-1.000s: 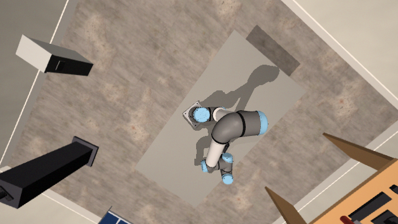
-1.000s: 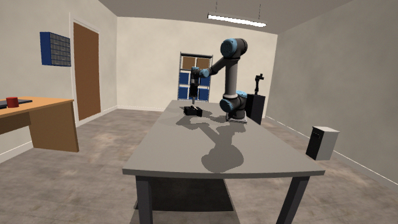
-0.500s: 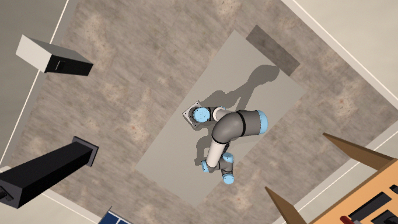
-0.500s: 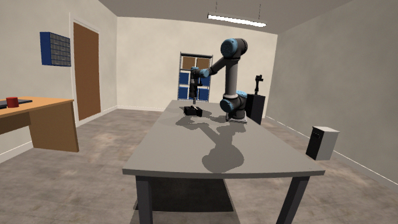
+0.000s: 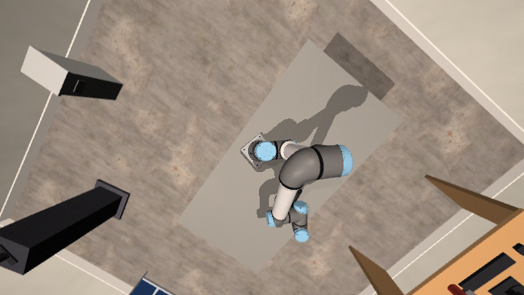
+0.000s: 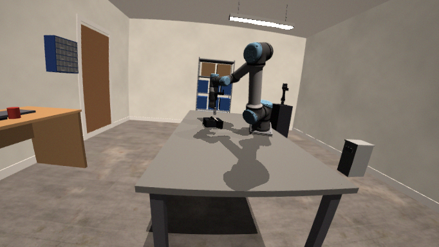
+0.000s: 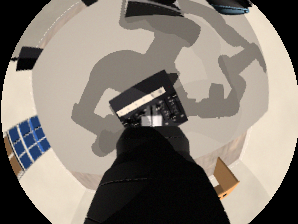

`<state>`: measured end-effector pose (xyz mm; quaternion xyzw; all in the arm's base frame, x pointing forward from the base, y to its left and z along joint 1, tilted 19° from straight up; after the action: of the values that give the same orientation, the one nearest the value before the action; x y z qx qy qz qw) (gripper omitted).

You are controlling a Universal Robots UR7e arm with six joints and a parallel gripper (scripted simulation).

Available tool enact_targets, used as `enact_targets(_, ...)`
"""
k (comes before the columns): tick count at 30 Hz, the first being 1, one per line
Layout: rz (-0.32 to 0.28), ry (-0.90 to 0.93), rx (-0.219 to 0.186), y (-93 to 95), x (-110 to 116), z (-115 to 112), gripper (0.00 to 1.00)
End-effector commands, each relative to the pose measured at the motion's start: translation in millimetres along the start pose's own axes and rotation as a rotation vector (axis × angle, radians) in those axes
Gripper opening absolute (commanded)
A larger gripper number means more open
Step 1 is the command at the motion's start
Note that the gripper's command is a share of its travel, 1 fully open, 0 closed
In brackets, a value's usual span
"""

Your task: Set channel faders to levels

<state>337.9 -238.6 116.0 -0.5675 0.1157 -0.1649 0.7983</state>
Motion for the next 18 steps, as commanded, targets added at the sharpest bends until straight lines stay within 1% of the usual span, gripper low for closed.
enact_targets(1, -0.002, -0.129, 0.003, -0.3, 0.5, -2.3, 0.0)
enact_targets(8, -0.002, -0.288, 0.003, -0.1, 1.8, -4.7, 0.0)
enact_targets(10, -0.002, -0.288, 0.003, -0.1, 1.8, -4.7, 0.0)
enact_targets(18, -0.003, -0.406, 0.003, 0.1, 3.1, -6.4, 0.0)
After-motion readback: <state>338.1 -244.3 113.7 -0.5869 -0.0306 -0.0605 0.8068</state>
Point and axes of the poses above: the point where the finger pads meet when closed, its own y axis out along the fingers, its own z axis across the jaws, x = y × z, the point moved 7 cm from there along -y, back along the fingers, and after that the axes turned 2 degrees about -y, right-handed, at the moved point
